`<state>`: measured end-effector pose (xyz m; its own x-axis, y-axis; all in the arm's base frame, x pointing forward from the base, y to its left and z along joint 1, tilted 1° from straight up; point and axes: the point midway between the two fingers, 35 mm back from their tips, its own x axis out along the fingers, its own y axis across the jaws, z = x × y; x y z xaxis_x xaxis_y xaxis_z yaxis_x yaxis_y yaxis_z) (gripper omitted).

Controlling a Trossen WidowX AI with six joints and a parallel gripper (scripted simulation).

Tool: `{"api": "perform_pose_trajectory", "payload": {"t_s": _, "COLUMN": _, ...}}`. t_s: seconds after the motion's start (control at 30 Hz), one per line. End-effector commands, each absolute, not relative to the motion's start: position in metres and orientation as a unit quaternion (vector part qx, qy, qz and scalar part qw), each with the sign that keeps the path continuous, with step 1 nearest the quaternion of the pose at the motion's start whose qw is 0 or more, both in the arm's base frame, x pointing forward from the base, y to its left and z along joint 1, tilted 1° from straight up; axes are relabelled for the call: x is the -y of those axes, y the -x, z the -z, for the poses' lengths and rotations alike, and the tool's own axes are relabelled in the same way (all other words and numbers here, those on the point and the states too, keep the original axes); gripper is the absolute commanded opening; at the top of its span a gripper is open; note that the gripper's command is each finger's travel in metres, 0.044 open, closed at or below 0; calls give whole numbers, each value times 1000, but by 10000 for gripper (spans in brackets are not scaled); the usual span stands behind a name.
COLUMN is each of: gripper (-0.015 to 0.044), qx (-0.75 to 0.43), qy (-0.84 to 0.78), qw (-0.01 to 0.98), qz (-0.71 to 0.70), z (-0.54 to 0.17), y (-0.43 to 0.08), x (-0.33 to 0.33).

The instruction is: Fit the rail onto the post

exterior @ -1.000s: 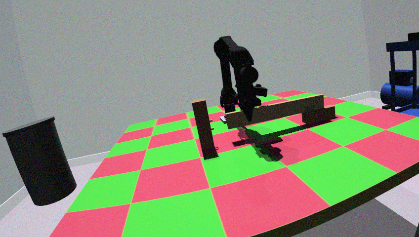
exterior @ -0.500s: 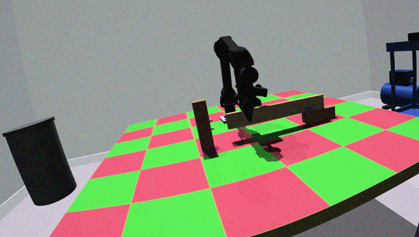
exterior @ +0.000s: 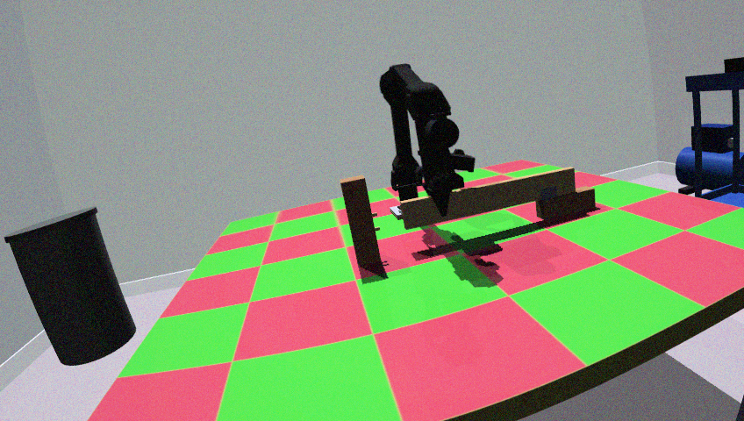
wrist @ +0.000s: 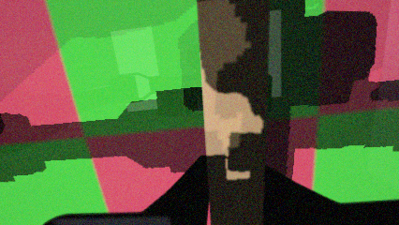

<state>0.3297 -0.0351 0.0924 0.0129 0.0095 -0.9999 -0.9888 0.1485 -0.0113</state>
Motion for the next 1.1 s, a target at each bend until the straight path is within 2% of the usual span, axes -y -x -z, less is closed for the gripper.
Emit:
{"api": "perform_pose_trajectory", "payload": {"t_s": 0.0, "gripper": 0, "qx": -527, "qy": 465, "qw": 544, "qz": -459, "z": -95, "y": -333, "x": 35}}
{"api": "perform_pose_trajectory", "payload": {"t_s": 1.07, "gripper": 0, "qx": -527, "qy": 465, "qw": 544, "qz": -459, "z": -93, "y": -329, "x": 42}}
